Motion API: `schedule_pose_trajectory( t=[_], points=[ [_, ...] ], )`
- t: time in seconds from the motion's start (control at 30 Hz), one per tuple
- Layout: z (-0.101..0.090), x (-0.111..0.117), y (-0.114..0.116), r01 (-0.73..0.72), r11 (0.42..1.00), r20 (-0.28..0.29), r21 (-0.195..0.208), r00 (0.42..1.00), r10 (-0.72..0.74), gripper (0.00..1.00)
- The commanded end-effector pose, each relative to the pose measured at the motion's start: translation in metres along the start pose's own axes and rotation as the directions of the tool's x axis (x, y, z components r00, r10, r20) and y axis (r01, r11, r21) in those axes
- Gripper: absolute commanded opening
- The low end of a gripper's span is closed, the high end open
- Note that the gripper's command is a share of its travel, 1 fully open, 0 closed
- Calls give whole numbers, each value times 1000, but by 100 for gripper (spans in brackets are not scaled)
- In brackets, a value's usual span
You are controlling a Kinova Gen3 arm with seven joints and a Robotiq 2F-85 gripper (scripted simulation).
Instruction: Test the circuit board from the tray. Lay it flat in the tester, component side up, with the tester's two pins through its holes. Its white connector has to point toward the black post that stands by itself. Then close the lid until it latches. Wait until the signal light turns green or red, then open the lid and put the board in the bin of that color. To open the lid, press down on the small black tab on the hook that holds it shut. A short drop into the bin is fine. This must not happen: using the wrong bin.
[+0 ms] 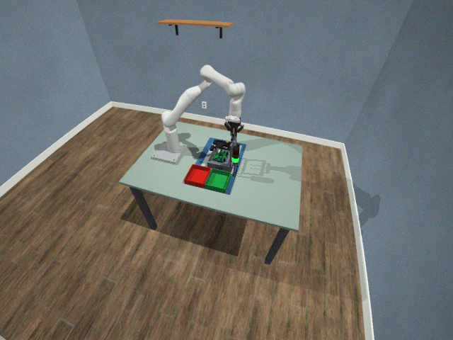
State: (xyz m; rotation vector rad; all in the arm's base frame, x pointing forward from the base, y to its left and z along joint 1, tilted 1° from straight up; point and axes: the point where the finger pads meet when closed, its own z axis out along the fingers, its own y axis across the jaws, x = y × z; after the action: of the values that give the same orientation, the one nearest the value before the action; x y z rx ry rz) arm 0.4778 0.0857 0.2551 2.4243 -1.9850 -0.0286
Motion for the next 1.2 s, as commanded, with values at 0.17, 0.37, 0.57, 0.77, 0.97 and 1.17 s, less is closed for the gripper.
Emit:
schedule_pose_trajectory(
  t=[0.17, 0.37, 0.57, 0.77, 0.97, 1.17],
  points=[
    [10, 0, -20, 4, 1000, -8, 3, 1000, -4, 0],
    [10, 0, -28, 4, 1000, -8, 3, 1000, -4, 0],
    [11, 0, -32, 4, 1000, -8, 3, 1000, -4, 0],
    [12, 0, -37, 4, 1000, -8, 3, 1000, -4, 0],
    [12, 0, -40, 4, 1000, -8, 3, 1000, -4, 0],
    [12, 0, -41, 4, 1000, -8, 3, 1000, -4, 0]
  ],
)
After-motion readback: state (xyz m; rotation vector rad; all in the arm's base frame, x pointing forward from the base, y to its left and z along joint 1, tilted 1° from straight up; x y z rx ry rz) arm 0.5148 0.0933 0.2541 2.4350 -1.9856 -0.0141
